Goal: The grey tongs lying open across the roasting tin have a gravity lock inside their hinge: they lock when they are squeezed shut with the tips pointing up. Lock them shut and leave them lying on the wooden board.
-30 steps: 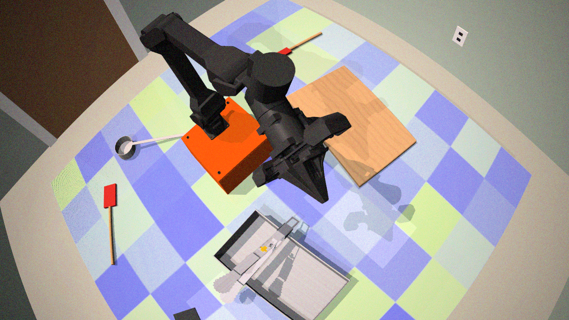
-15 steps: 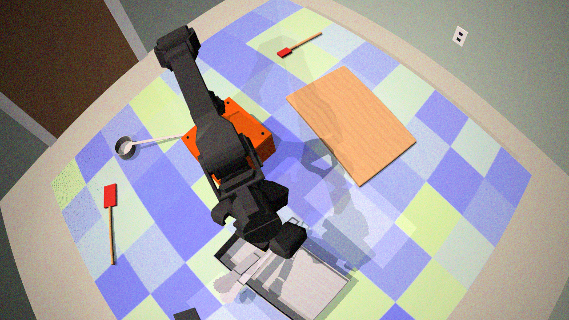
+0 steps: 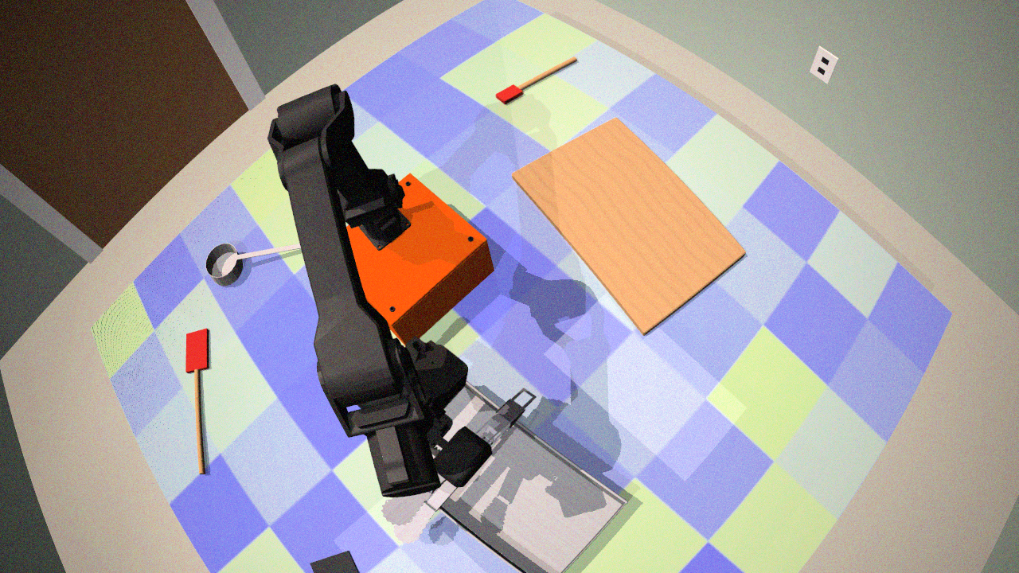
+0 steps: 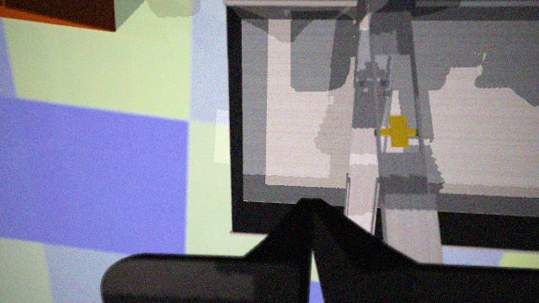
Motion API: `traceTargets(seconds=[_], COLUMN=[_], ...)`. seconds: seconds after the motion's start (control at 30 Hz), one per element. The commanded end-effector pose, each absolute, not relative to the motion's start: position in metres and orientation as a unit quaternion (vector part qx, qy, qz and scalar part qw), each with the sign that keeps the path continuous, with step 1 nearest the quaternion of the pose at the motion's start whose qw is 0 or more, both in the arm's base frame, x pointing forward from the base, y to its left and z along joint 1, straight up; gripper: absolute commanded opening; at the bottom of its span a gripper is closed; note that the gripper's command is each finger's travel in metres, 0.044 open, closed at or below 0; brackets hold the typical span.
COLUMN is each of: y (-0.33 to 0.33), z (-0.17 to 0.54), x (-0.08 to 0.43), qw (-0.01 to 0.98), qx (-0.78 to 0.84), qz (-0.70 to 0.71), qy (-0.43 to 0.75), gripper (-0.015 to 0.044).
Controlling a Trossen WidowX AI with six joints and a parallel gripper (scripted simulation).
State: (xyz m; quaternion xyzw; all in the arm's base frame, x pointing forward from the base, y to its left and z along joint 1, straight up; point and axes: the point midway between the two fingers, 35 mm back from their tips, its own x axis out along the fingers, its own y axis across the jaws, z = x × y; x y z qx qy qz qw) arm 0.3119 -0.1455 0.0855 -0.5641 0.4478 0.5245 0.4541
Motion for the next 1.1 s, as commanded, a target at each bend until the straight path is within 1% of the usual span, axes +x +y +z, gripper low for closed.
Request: traceTargets(seconds=[0.0, 1.07], y=[-0.146, -0.147], z=[0.083, 0.037], x=[0.31, 0.312], qw=[0.454, 0.454], qx=[-0.558, -0.558], qz=[0.531, 0.531], qy=[0.448, 0.448], gripper=[-0.015, -0.015])
